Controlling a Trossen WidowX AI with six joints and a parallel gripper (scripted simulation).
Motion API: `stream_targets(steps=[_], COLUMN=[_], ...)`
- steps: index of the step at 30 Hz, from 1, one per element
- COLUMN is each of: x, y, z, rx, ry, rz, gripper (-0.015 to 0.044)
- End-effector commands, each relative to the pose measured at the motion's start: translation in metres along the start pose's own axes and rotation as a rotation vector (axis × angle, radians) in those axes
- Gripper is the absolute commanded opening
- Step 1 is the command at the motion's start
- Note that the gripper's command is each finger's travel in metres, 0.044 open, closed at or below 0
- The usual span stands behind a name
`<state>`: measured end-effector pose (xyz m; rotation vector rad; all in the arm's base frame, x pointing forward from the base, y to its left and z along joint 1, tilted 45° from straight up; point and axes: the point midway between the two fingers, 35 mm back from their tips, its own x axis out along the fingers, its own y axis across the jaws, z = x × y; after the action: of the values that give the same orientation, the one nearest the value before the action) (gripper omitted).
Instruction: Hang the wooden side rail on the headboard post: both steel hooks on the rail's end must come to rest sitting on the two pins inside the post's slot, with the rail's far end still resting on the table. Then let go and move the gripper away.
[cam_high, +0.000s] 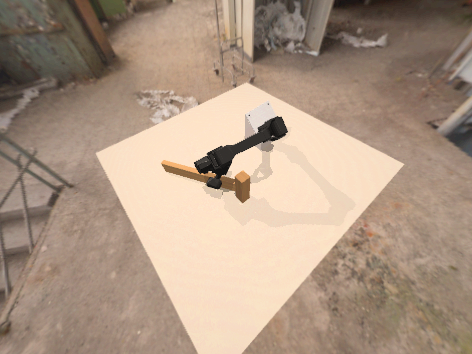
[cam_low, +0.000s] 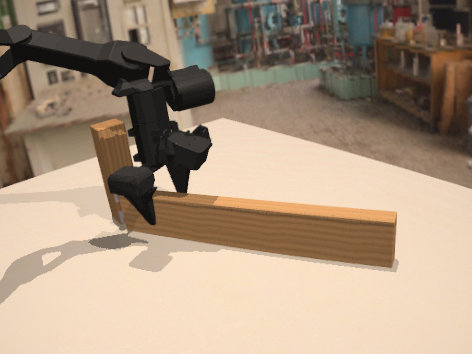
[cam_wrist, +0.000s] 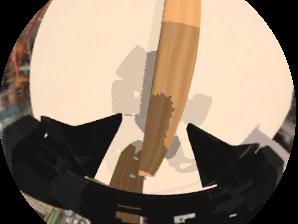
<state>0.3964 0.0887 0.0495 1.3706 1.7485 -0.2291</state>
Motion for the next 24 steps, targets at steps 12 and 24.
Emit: stream_targets(steps=[12, 24], x=[0.020, 0.020], y=[-0.002, -0.002], z=[-0.002, -0.002], rx=[0.007, 0.007], ry=[0.007, 0.007], rz=[0.002, 0.002], gripper=[0.0414, 0.0118])
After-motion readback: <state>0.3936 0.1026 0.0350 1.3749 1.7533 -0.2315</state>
